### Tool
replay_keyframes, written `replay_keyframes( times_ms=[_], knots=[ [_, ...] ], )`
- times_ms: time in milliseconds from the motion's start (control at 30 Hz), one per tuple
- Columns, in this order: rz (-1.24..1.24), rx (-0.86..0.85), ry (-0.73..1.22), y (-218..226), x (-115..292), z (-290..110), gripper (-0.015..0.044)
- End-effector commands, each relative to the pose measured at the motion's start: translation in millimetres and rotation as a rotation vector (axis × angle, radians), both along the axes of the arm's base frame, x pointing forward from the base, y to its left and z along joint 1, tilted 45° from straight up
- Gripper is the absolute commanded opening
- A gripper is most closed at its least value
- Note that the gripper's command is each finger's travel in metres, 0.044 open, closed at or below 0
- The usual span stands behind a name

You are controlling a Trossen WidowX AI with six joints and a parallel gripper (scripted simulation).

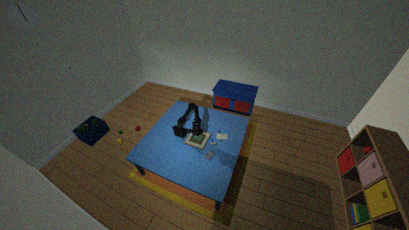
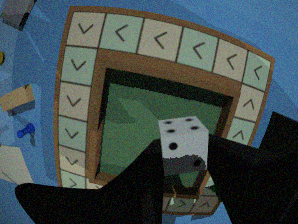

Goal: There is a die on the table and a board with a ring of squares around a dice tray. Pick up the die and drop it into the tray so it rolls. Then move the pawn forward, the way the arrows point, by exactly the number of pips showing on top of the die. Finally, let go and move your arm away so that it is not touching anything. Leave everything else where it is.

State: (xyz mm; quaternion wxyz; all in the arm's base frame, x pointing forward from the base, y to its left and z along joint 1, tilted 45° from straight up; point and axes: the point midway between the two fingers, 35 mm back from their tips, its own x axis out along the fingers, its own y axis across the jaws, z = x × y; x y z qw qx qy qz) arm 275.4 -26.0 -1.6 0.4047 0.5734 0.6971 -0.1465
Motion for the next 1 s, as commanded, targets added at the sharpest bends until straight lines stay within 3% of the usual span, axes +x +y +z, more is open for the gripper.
replay_keyframes(
  times_ms=[0, 500, 967],
  knots=[
    [-0.070, 0.009, 0.062, 9, 0, 5, 0.0000],
    [-0.246, 0.015, 0.239, 33, -2, 17, 0.0000],
    [-0.232, -0.424, 0.243, 39, -13, 3, 0.0000]
  ],
)
